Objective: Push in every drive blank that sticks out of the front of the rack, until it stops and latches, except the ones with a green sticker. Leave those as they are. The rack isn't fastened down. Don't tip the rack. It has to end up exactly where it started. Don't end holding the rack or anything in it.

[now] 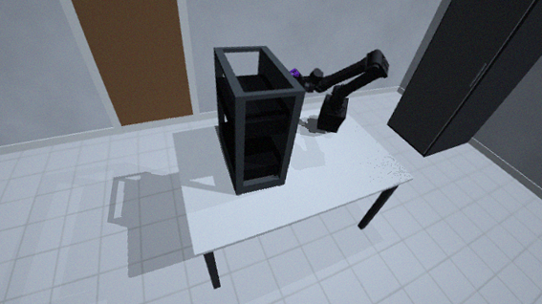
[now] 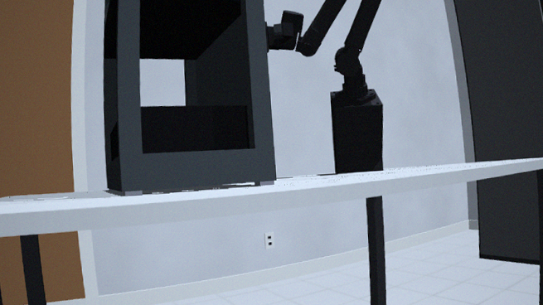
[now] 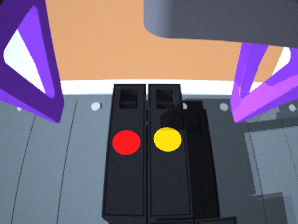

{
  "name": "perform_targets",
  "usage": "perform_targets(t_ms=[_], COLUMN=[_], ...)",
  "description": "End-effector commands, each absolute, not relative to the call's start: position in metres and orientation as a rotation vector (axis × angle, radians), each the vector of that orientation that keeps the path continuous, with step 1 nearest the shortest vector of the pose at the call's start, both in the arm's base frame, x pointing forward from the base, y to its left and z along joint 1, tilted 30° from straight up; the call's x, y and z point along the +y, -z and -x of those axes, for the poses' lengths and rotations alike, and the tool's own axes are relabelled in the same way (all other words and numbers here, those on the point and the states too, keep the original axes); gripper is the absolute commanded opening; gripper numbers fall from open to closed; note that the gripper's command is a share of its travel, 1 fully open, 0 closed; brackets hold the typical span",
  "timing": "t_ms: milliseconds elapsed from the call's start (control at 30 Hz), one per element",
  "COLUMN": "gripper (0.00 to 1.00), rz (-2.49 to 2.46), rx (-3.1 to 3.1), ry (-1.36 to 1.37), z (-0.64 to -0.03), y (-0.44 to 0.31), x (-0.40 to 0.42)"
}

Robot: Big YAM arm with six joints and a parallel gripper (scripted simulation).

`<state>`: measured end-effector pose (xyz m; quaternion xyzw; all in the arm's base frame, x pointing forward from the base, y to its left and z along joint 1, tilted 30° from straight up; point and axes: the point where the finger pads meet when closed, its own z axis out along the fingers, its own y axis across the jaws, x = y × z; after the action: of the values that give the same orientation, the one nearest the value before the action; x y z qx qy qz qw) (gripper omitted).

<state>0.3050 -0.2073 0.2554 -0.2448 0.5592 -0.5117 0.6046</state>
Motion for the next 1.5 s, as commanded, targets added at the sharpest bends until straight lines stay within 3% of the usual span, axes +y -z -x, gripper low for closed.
perform_targets(t_ms=[0,67,100,1200,1467], gripper=[1.00,1.00,0.00,0.00,0.00], rz=[0.560,0.560,0.560,0.561,0.552], rx=[1.264,1.264,1.264,1.264,1.293], ry=[1.197,1.197,1.197,1.197,1.187], z=[-0.310,-0.310,-0.310,-0.310,-0.280], y=[-0.269,-0.269,-0.269,-0.269,-0.233], x=[-0.214,-0.214,-0.214,-0.214,-0.204])
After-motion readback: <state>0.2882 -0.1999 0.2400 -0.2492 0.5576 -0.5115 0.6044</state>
